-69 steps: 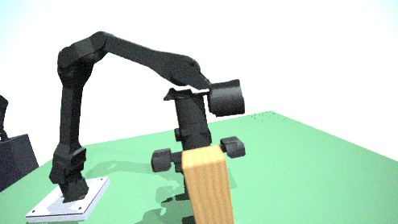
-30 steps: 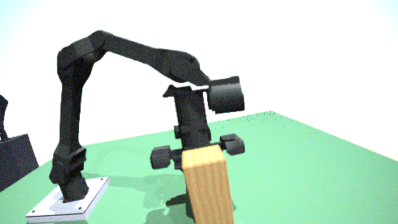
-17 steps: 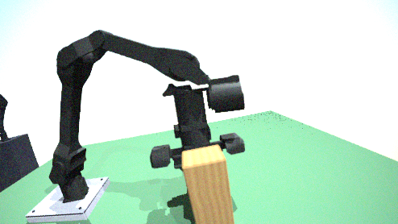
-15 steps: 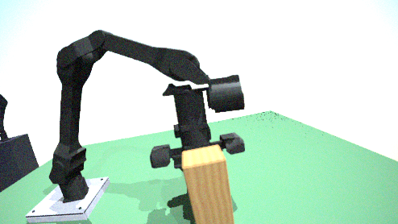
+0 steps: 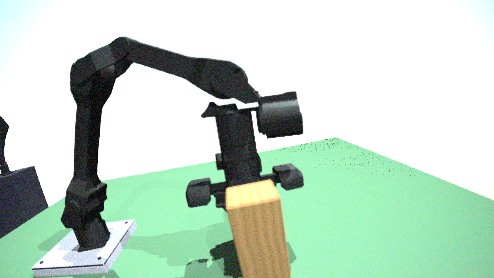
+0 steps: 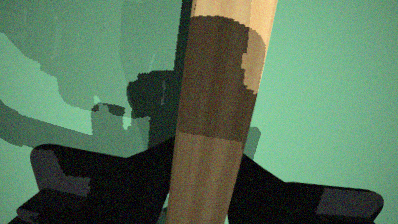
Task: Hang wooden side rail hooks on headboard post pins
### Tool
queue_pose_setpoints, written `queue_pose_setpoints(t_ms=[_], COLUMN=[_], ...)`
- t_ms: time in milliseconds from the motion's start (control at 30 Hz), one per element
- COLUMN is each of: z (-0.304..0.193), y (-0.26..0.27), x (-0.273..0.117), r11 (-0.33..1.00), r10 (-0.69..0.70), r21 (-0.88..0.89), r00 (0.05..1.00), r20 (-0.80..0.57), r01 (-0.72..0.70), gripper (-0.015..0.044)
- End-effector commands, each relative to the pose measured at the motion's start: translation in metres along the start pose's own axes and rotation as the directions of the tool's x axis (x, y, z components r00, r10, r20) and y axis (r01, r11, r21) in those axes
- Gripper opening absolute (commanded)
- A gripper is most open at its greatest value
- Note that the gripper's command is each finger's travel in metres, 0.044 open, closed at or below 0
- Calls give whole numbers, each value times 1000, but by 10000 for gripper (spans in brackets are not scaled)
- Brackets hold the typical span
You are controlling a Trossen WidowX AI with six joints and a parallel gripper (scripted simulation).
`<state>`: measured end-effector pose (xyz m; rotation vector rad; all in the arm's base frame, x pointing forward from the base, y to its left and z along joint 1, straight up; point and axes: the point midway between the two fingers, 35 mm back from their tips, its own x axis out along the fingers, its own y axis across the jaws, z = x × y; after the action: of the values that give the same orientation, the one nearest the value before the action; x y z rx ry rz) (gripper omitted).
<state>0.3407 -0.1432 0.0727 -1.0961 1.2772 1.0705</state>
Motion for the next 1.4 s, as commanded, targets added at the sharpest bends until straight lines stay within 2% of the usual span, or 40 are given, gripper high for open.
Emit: queue_pose_setpoints(t_ms=[0, 1367], z=[0, -5], y=[-2, -6], x=[-9, -5], r11=[1000, 1000], r10=[-22, -22], r21=[-6, -6], r00=[1000, 1000], r20=[-4, -4], r01=[22, 22], gripper=[0, 0])
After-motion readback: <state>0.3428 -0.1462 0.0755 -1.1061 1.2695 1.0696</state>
